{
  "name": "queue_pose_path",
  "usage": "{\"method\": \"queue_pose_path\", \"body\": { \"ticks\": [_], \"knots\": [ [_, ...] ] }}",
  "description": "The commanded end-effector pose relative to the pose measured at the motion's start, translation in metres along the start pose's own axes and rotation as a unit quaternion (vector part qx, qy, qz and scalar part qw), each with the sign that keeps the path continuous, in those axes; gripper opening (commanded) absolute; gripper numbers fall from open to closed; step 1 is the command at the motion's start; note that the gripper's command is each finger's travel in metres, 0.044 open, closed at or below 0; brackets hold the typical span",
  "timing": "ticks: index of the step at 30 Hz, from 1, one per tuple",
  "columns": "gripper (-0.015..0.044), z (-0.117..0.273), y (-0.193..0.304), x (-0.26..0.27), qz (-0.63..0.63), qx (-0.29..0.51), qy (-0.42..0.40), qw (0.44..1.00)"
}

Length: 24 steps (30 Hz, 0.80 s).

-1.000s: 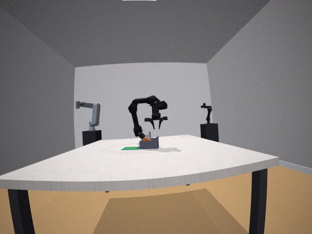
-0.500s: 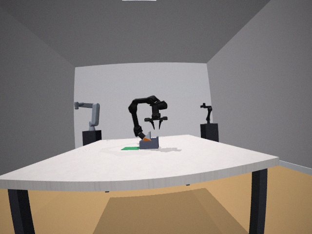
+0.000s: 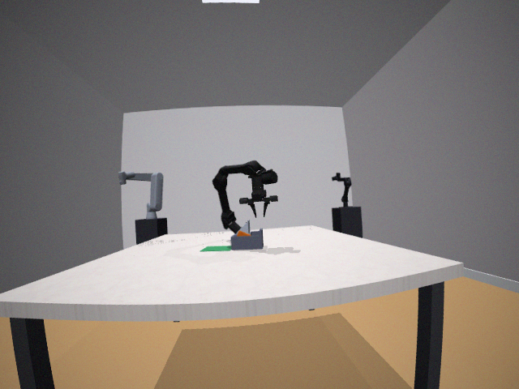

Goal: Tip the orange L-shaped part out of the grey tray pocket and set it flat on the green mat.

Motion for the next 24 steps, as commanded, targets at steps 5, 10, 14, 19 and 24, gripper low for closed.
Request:
{"method": "queue_pose_path", "body": {
  "ticks": [5,10,14,19,24],
  "knots": [
    [0.0180,-0.001,0.000,0.000,0.001,0.000,0.000,1.000],
    [0.0180,-0.001,0.000,0.000,0.001,0.000,0.000,1.000],
    [0.0180,-0.001,0.000,0.000,0.001,0.000,0.000,1.000],
    [0.0180,-0.029,-0.002,0.001,-0.001,0.003,0.004,1.000],
    [0.0180,-0.076,-0.001,-0.003,-0.003,0.009,0.011,1.000]
  ]
}}
Point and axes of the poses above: the point midway between the two fingers, 35 mm back from their tips, its own z axis back along the fingers, its own x axis across the jaws, y = z × x, the point moved 10 cm from there along z, back along the fingers, and after that the axes turned 14 degrees about -z, right-handed, at the moved point
